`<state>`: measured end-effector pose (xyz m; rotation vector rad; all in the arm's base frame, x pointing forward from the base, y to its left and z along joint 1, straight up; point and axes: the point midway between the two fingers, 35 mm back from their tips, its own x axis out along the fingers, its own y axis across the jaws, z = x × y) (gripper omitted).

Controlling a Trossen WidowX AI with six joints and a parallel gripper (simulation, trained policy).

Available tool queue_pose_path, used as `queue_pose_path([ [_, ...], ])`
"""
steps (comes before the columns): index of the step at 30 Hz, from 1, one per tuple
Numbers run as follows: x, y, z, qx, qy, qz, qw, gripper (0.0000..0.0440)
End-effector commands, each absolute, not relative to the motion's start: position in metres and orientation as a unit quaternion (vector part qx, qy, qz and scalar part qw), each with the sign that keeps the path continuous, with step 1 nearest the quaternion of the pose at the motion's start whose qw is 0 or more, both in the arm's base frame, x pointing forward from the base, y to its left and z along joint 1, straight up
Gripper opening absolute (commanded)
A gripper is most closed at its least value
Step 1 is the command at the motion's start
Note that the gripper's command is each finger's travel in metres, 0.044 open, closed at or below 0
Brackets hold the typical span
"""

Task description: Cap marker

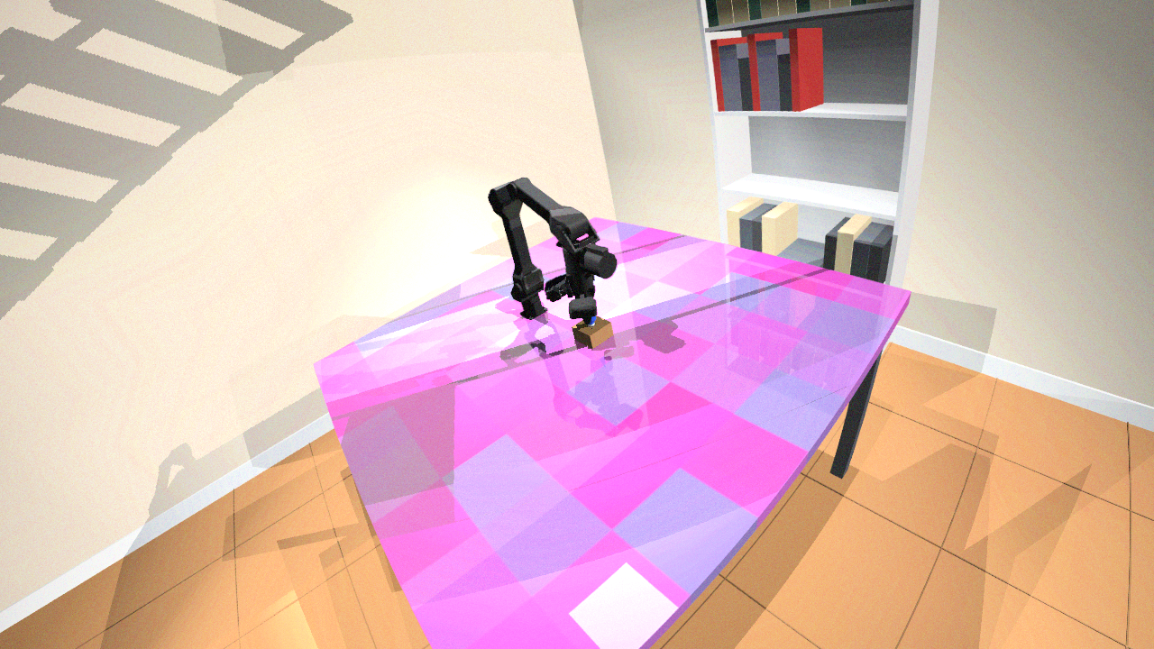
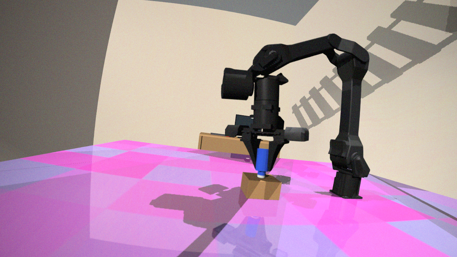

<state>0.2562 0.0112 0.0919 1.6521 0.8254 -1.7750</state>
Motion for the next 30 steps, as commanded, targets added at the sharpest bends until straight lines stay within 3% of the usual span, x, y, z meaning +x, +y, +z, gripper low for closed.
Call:
queue_pose_path([
  [1,0.259,-0.003,0.081,0.608,0.29,-0.674,0.302,0.0144],
  [6,0.262,-0.004,0.085,0.614,0.29,-0.662,0.318,0.0159],
  [10,0.255,-0.004,0.085,0.608,0.295,-0.666,0.316,0.0205],
  [19,0.251,-0.003,0.092,0.617,0.294,-0.653,0.325,0.0434],
  [30,0.257,-0.004,0.125,0.643,0.277,-0.63,0.337,0.044],
])
